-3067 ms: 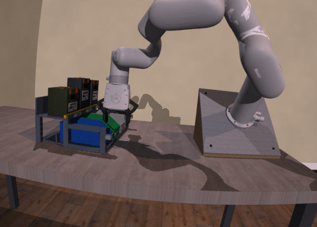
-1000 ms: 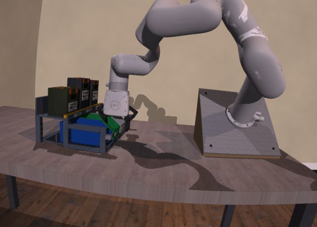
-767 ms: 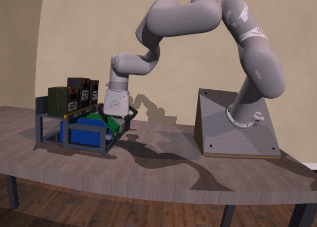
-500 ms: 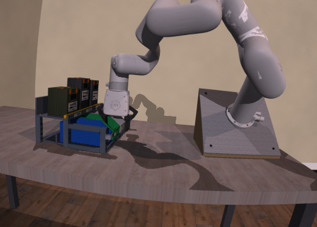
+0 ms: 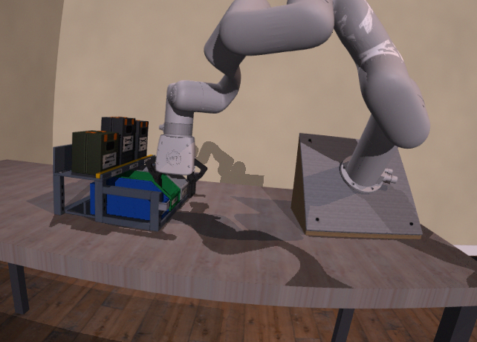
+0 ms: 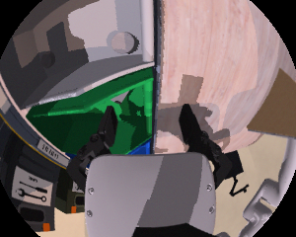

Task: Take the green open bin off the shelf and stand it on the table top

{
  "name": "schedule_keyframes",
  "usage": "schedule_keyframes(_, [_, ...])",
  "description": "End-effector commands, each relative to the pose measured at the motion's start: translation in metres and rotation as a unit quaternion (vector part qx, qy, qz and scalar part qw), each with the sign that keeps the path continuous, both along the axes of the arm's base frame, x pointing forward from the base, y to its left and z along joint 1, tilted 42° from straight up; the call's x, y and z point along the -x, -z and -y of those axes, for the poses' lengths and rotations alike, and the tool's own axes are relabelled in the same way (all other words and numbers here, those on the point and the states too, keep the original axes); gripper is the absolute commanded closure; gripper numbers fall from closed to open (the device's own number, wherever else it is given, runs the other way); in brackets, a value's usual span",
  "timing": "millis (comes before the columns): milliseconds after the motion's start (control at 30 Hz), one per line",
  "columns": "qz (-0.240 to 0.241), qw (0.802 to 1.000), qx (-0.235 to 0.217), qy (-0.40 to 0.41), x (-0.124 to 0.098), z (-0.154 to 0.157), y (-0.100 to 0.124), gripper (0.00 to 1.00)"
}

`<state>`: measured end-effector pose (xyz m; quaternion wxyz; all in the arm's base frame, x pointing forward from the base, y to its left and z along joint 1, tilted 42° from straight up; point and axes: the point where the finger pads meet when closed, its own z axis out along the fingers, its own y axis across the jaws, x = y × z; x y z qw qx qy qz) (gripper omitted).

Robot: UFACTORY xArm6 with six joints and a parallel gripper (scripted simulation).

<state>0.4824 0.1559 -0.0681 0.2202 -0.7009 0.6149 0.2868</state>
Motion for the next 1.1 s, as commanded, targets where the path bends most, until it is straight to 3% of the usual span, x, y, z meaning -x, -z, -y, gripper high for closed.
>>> schedule_keyframes(0, [0.002,1.0,0.0,0.001,-0.0016,0.0008,-0.0011,0.0])
schedule_keyframes(33, [0.002,1.0,0.0,0.001,-0.0016,0.0008,-0.0011,1.0])
schedule_keyframes(1067, [0.002,1.0,0.0,0.001,-0.0016,0.0008,-0.0011,1.0])
